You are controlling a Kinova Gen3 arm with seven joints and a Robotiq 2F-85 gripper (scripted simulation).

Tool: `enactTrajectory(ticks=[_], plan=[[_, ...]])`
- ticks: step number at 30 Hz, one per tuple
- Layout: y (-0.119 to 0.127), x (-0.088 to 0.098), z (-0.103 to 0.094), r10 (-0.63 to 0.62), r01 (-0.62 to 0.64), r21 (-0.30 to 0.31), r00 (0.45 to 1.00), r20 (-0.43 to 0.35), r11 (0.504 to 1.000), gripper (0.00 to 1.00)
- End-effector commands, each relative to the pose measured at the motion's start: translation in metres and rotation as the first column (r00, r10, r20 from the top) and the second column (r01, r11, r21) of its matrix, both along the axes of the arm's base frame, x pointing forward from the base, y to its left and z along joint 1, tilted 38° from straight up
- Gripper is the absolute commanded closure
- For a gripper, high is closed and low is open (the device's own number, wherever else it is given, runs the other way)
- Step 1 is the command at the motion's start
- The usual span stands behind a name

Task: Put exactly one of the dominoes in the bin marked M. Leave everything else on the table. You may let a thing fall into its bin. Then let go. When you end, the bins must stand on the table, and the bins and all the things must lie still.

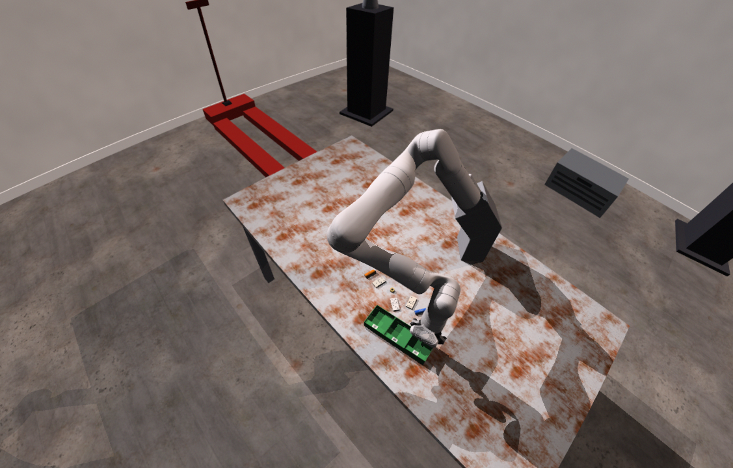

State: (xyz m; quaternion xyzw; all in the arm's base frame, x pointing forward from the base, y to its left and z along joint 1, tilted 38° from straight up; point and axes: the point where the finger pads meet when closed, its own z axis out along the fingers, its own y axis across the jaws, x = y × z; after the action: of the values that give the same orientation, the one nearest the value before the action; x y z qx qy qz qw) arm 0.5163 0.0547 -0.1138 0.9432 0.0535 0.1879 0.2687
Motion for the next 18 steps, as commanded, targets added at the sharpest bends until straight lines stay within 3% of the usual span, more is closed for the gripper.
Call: enactTrajectory(ticks=[1,18], plan=[[0.002,0.001,0.002,0.003,-0.003,0.001,1.0,0.003,1.0,0.91],[0.012,-0.007,0.018,0.003,-0.003,0.001,1.0,0.003,1.0,0.91]])
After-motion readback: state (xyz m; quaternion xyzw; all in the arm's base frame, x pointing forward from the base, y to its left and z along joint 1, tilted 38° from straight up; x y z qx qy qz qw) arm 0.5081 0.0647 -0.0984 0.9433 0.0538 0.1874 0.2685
